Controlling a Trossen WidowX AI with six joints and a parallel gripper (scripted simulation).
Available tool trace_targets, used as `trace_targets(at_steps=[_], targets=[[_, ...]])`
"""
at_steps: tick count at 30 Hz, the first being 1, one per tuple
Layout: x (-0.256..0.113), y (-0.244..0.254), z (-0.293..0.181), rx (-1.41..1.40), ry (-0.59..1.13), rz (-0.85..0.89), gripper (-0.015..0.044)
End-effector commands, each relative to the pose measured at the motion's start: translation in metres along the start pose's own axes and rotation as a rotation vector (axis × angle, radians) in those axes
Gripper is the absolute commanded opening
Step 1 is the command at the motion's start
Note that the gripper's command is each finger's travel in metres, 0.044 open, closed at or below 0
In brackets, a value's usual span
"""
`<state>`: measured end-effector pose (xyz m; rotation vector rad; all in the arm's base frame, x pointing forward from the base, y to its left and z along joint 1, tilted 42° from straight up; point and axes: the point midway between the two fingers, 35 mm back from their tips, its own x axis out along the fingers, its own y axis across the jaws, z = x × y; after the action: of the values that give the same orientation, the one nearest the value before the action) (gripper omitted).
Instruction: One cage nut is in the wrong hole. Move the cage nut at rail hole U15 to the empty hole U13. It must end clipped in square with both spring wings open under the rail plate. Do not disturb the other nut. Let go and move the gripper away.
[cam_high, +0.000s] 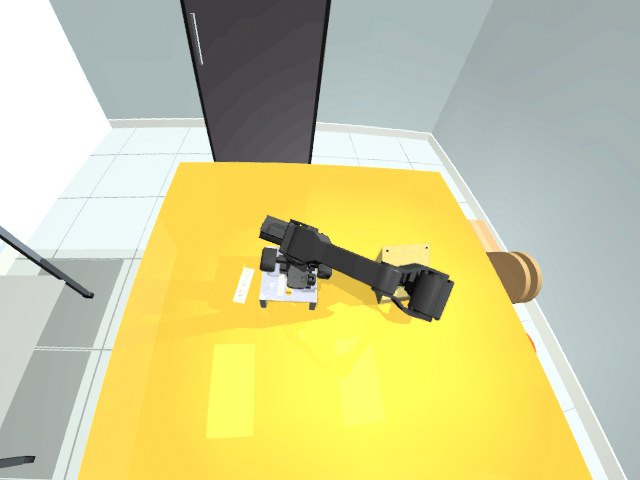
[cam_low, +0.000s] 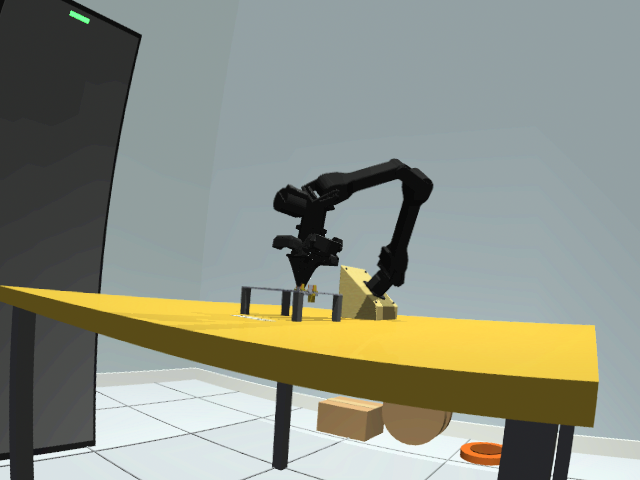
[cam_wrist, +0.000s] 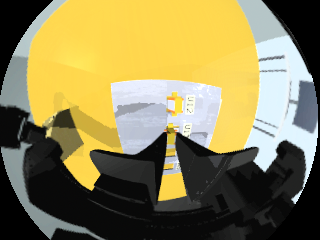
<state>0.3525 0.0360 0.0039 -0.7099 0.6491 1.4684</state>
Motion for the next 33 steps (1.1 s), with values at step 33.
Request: trace_targets(at_steps=[33], targets=[[0.0008,-0.0007,-0.0004,-0.005,0.003,0.034,0.0029]])
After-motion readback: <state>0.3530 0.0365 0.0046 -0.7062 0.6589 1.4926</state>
